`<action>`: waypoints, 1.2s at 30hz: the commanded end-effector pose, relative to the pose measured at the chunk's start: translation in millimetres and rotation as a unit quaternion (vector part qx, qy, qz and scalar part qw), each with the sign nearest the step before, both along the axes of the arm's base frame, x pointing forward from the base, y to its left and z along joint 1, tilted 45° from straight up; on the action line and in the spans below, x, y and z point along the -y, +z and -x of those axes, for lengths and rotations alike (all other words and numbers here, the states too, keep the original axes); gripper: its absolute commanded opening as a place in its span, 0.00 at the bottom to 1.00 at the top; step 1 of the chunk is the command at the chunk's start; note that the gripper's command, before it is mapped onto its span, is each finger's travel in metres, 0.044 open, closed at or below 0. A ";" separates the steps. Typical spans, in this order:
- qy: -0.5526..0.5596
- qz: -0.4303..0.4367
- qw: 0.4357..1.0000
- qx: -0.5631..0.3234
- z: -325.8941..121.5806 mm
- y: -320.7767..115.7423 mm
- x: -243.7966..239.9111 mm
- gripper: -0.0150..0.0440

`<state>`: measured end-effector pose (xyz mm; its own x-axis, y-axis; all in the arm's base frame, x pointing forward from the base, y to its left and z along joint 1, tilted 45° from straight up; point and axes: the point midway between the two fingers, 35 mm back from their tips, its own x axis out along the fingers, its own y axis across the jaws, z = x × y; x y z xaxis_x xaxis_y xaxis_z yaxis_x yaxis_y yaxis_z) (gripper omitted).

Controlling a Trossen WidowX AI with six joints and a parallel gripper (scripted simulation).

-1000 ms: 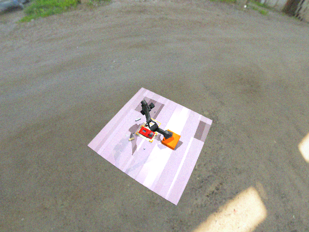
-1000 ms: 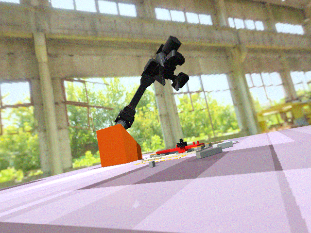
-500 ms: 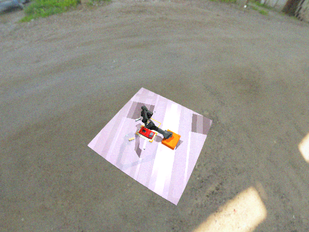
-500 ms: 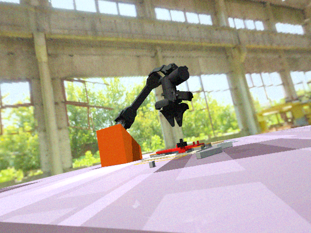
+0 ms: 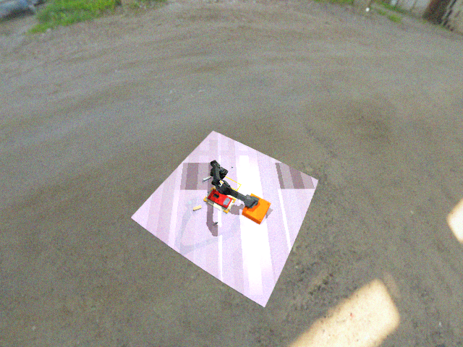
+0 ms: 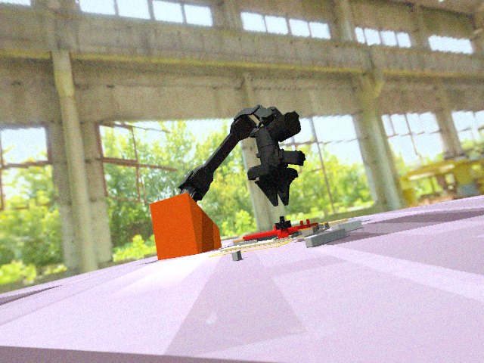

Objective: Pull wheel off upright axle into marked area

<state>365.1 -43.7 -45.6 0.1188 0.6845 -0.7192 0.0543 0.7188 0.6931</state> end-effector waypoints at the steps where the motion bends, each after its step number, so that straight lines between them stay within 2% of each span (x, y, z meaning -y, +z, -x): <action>1: 0.003 -0.005 1.000 -0.006 -0.2 -22.4 -23.6 0.76; 8: 0.003 -0.006 1.000 -0.006 0.0 -36.8 -36.6 0.76; 12: 0.008 -0.005 1.000 -0.010 1.7 -34.5 -35.4 0.58; 20: 0.008 -0.005 1.000 -0.010 1.7 -34.5 -35.4 0.49; 25: 0.008 -0.005 1.000 -0.010 1.8 -33.9 -34.8 0.27; 26: 0.007 -0.005 1.000 -0.010 1.8 -33.7 -34.6 0.25; 36: 0.007 -0.005 1.000 -0.009 1.9 -31.4 -32.2 0.25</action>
